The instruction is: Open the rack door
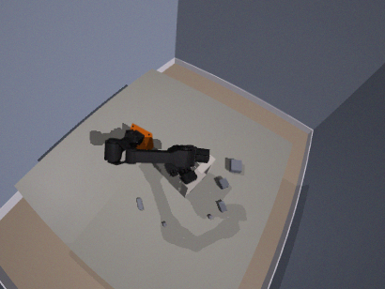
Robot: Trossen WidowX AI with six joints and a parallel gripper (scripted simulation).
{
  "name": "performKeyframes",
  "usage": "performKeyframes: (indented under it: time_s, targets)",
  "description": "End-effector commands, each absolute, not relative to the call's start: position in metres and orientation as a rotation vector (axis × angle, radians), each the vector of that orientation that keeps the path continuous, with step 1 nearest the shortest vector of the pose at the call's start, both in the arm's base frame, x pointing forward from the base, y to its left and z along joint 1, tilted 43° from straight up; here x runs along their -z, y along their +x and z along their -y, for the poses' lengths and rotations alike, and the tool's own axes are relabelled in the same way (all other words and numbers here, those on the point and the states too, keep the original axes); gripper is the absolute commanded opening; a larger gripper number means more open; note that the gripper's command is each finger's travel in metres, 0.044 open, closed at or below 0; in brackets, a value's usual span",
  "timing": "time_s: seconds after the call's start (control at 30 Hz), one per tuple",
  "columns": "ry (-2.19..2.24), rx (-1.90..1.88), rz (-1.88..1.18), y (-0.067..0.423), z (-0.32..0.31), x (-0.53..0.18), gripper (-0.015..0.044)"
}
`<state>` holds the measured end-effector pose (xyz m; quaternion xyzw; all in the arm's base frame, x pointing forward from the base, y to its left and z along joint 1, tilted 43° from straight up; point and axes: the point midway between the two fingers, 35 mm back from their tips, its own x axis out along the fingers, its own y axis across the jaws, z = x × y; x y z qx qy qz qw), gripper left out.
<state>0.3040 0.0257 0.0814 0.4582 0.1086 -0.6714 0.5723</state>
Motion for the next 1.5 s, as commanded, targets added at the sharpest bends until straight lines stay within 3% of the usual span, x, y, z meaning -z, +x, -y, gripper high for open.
performKeyframes:
  time_s: [0.0, 0.1, 0.47, 1.47]
  targets:
    - [1.099, 1.573, -0.236, 0.3062, -0.0257, -0.0815, 0.0012]
    - [1.099, 1.573, -0.236, 0.3062, -0.0257, -0.0815, 0.0012]
    - [1.099, 1.573, -0.236, 0.3062, -0.0257, -0.0815, 0.0284]
    - [-0.026, 0.977, -1.123, 0.3061, -0.0258, -0.0813, 0.0284]
